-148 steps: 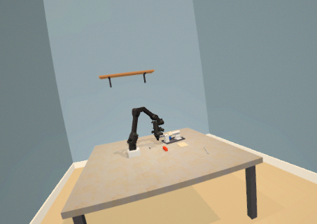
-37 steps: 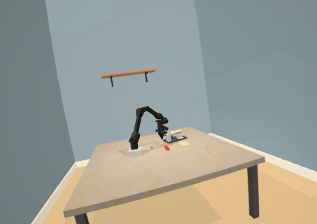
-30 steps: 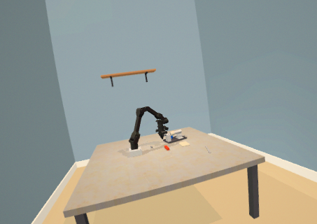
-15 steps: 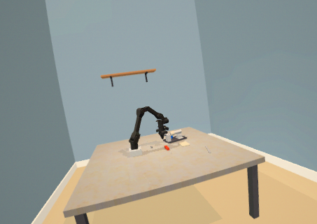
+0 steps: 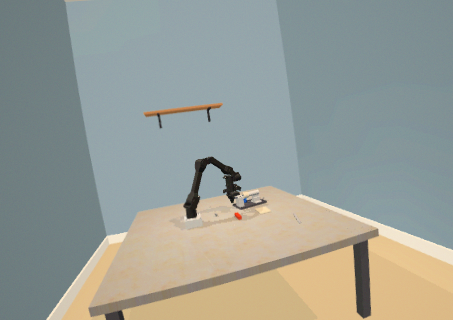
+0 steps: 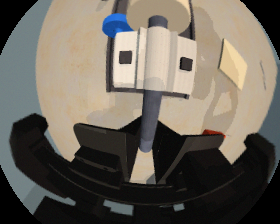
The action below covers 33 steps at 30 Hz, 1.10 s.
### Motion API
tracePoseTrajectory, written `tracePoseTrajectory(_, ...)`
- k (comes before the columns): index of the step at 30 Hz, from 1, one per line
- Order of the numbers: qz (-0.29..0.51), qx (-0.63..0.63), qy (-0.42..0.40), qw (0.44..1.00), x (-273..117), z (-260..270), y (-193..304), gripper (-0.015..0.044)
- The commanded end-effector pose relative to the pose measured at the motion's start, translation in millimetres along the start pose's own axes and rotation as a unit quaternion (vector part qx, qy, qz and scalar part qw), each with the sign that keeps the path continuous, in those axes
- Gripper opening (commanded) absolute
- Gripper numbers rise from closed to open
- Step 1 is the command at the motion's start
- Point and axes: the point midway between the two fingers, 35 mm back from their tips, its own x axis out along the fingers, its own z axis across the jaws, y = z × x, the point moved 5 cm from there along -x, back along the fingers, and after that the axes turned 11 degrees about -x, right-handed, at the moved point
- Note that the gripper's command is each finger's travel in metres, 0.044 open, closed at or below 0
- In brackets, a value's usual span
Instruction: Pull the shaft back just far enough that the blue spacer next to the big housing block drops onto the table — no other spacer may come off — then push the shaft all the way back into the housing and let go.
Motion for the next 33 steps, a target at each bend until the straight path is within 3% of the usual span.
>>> tracePoseTrajectory(1,-0.003,0.000,0.000,1.000,-1.9,-0.8,-2.7,0.0000)
tracePoseTrajectory(33,-0.004,0.000,0.000,1.000,-2.2,-2.4,-11.1,0.0000)
